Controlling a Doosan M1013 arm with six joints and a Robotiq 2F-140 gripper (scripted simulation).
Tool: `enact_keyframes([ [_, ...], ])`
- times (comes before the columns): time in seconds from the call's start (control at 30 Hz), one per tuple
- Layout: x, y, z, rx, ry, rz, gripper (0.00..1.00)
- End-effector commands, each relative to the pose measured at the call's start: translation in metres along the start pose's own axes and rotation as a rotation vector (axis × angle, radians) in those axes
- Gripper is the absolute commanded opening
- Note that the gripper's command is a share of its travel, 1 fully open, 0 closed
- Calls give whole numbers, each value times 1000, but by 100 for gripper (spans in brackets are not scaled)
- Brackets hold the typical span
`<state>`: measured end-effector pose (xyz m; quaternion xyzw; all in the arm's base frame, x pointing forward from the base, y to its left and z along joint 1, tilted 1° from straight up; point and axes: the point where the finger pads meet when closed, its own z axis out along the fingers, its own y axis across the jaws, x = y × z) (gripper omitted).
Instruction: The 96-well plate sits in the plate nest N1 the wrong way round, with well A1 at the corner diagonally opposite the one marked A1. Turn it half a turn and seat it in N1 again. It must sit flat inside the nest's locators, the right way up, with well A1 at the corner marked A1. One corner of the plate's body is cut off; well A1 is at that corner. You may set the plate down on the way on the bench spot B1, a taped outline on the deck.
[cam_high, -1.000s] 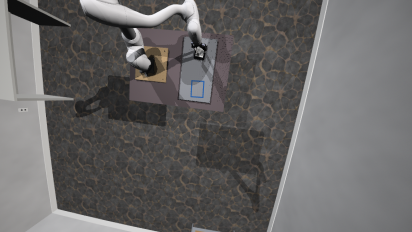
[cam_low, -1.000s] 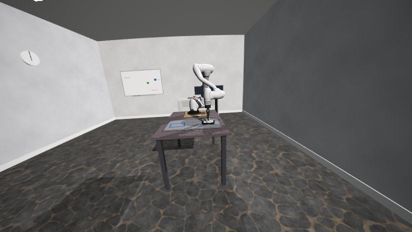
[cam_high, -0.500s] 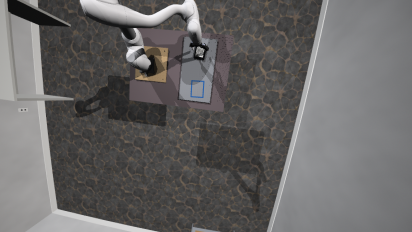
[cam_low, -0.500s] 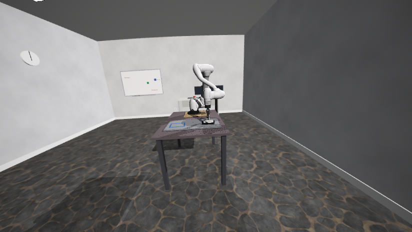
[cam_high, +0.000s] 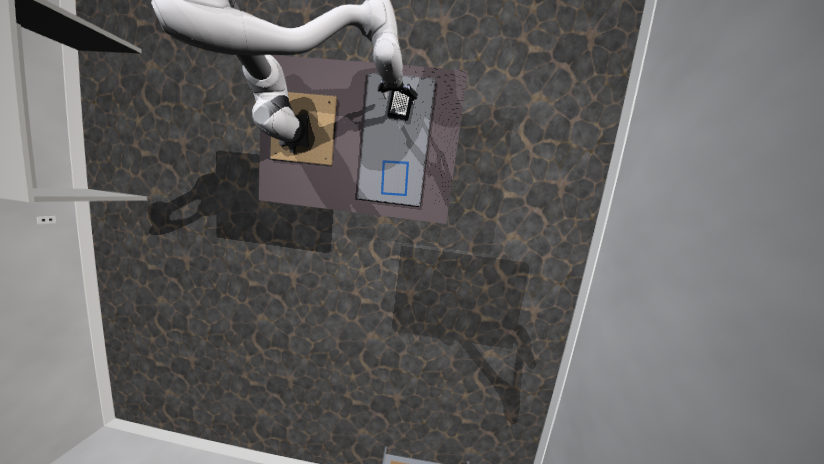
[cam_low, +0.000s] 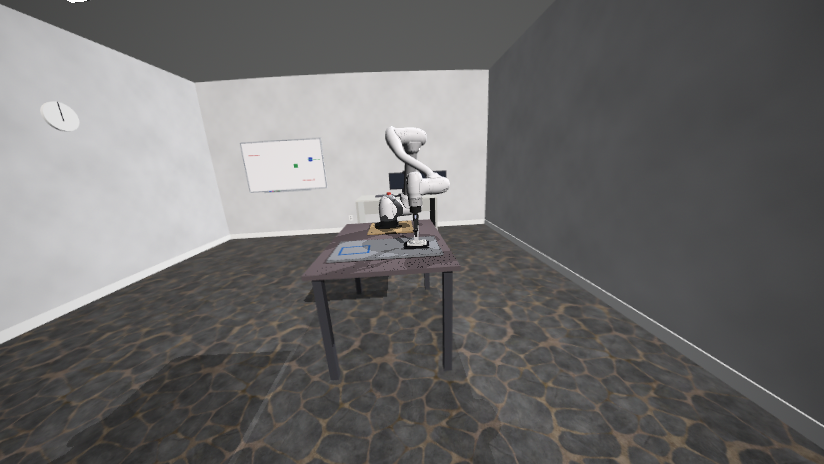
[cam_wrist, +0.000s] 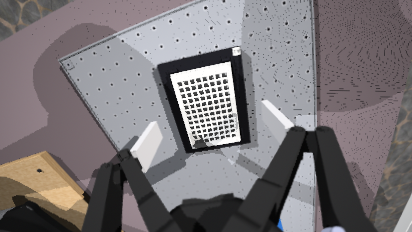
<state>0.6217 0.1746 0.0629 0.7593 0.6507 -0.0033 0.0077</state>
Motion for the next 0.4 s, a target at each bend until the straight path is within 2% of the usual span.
enact_keyframes([
  [0.0,0,0,-6,0,0,0,100],
  [0.07,0,0,-11,0,0,0,100],
  [0.37,0,0,-11,0,0,0,100],
])
